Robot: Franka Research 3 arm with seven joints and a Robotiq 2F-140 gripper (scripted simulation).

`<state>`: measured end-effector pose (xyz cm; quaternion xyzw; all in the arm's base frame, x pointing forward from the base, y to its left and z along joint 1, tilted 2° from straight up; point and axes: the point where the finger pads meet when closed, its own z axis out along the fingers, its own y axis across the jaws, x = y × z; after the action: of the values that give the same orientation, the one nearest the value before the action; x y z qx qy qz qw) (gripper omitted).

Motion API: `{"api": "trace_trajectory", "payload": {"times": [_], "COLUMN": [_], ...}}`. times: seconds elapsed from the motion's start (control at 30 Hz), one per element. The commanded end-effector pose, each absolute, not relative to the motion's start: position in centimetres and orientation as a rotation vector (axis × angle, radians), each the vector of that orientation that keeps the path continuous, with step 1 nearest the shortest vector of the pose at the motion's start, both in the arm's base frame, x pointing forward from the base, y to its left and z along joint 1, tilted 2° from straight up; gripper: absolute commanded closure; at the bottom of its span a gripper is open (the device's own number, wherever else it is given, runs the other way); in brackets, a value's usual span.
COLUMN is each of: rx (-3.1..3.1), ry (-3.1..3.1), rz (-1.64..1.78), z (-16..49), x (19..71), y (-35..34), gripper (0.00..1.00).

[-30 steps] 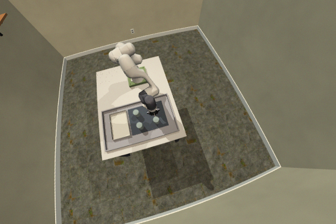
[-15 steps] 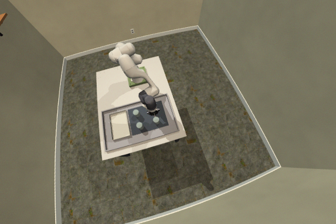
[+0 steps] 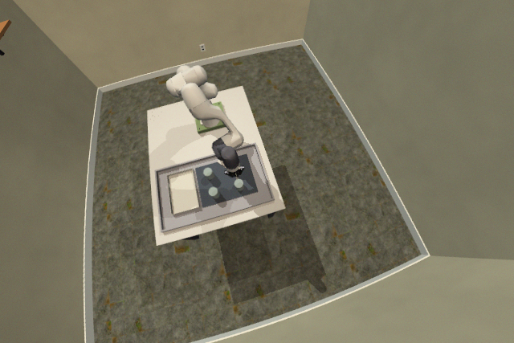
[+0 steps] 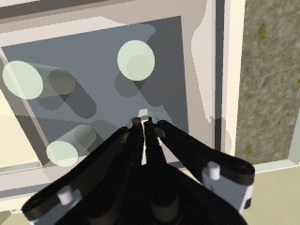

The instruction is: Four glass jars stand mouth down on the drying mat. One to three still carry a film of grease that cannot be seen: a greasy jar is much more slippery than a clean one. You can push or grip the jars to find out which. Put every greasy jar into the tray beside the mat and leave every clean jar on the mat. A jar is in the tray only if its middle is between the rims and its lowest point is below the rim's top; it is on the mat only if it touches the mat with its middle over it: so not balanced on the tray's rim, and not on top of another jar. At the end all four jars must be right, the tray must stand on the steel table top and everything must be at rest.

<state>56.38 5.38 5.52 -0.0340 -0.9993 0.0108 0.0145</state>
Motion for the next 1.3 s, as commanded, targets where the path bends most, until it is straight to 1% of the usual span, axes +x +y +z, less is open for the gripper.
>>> {"api": "trace_trajectory", "payload": {"times": [0.0, 0.33, 0.77, 1.27], "rx": [-0.103, -0.103, -0.103, -0.103], "ry": [-3.109, -3.109, -3.109, -3.109], "rz": [0.038, 0.038, 0.038, 0.038], "z": [5.5, 5.6, 4.9, 4.9], "x": [56.4, 56.5, 53.8, 53.8], "y": [5.4, 5.4, 5.5, 5.5], "gripper": [1.00, 1.00, 1.00, 1.00]}}
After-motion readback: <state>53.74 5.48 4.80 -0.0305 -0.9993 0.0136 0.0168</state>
